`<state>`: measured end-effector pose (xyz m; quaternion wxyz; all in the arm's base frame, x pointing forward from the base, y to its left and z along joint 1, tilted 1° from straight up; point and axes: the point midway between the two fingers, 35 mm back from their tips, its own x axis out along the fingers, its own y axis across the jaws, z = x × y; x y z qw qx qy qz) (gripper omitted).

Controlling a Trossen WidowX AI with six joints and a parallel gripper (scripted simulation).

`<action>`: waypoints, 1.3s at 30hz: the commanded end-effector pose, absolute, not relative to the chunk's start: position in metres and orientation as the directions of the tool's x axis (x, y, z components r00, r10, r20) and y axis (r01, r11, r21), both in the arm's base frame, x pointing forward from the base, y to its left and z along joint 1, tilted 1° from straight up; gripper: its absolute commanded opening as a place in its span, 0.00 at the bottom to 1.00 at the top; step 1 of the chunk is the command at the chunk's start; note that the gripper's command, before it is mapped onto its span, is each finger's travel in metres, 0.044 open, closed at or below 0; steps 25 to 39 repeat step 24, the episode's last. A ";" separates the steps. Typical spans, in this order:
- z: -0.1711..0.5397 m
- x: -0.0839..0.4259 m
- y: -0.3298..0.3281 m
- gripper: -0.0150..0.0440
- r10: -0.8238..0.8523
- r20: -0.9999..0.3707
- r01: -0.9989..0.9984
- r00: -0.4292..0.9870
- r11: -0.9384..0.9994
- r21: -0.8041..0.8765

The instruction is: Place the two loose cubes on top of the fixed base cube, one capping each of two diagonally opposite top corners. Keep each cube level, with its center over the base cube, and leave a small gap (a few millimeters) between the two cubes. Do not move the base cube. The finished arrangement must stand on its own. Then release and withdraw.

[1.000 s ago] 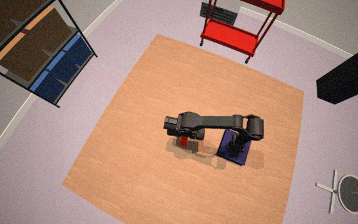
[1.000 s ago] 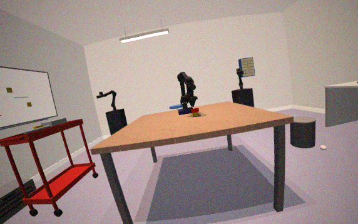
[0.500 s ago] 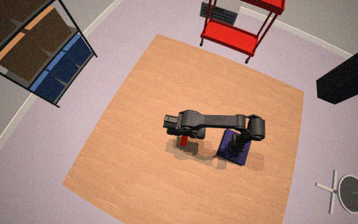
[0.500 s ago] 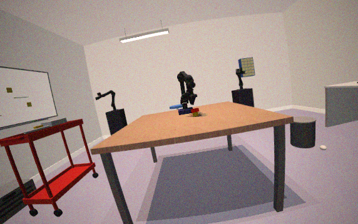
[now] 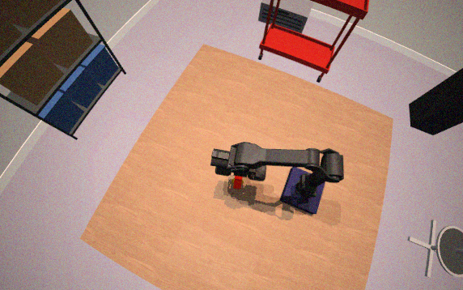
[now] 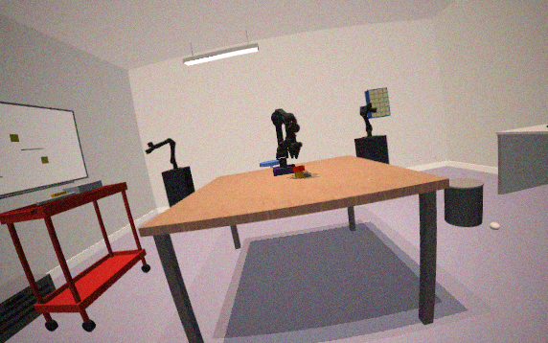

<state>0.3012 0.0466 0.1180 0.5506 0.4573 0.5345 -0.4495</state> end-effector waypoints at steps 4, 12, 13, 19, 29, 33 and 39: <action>0.117 0.282 0.123 0.93 0.007 -1.000 0.982 0.008 0.191 0.009; 0.119 0.259 0.181 0.93 0.006 -1.000 0.983 0.019 0.181 0.019; 0.119 0.259 0.181 0.93 0.006 -1.000 0.983 0.019 0.181 0.019; 0.119 0.259 0.181 0.93 0.006 -1.000 0.983 0.019 0.181 0.019; 0.119 0.259 0.181 0.93 0.006 -1.000 0.983 0.019 0.181 0.019; 0.119 0.259 0.181 0.93 0.006 -1.000 0.983 0.019 0.181 0.019; 0.119 0.259 0.181 0.93 0.006 -1.000 0.983 0.019 0.181 0.019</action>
